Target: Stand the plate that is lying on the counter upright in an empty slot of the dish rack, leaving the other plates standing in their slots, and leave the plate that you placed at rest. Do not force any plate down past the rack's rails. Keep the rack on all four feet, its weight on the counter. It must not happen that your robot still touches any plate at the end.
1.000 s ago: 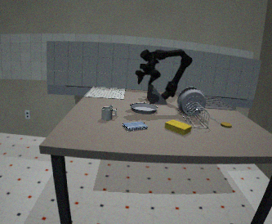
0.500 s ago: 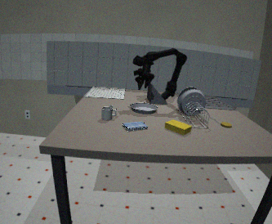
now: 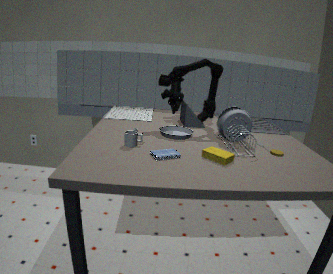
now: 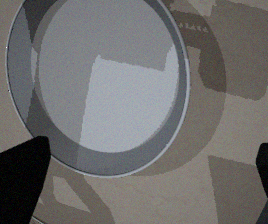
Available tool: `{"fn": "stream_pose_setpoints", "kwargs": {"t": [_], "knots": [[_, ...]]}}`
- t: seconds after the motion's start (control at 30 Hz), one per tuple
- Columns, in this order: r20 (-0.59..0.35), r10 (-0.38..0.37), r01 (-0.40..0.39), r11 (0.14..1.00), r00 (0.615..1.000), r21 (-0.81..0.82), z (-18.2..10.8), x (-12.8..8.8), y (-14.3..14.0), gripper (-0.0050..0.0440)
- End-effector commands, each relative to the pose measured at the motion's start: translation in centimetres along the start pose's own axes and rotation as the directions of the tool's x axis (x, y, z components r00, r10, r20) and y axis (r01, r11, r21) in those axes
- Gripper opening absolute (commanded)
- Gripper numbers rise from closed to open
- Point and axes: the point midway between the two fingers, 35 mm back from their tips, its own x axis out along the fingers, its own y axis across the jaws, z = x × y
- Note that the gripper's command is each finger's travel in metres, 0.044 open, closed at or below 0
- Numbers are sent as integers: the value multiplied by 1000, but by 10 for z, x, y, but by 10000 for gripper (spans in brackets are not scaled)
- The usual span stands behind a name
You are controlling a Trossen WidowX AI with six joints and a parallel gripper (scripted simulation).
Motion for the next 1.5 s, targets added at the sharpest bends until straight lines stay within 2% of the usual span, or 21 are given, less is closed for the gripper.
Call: {"fn": "stream_pose_setpoints", "kwargs": {"t": [0.0,0.4,0.47,0.53,1.47], "knots": [[-14,-2,2,1000,1000,20,0,2,-3,421],[-14,-2,2,1000,1000,20,1,19,-10,133],[-14,-2,2,1000,1000,20,1,19,-10,133],[-14,-2,2,1000,1000,20,1,22,-11,85],[-14,-2,2,1000,1000,20,-1,57,-27,79]]}}
